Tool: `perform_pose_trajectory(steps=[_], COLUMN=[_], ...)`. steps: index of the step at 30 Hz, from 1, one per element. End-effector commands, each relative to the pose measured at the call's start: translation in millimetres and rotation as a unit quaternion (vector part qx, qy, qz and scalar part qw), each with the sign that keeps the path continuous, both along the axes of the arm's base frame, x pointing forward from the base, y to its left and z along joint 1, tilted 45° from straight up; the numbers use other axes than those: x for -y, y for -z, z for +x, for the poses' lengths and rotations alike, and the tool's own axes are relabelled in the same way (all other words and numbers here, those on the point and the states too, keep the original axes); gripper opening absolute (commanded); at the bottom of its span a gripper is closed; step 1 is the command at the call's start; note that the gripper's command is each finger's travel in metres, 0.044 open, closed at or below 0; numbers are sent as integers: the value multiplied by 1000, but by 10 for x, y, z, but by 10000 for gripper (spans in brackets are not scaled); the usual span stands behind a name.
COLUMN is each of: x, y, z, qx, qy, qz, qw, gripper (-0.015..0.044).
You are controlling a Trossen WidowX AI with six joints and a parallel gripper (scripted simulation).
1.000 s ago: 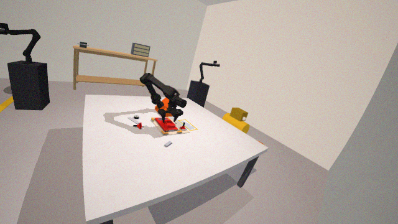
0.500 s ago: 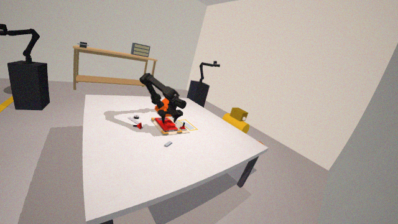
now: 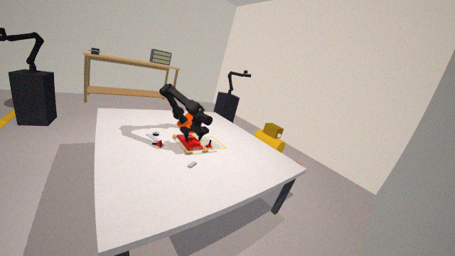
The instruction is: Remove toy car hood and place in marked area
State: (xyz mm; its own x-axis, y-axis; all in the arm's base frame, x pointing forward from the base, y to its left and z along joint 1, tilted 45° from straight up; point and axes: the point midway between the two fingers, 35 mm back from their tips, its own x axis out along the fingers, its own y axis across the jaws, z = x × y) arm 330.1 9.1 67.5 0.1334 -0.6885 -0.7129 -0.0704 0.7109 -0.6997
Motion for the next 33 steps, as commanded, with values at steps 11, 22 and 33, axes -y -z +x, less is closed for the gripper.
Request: perform_pose_trajectory(steps=[11,22,33], x=[21,16,-32], y=[20,16,-30], z=[3,3,-4], qx=[0,0,0], qy=[0,0,0], qz=[0,0,0], qw=[1000,1000,1000], gripper=[348,216,0])
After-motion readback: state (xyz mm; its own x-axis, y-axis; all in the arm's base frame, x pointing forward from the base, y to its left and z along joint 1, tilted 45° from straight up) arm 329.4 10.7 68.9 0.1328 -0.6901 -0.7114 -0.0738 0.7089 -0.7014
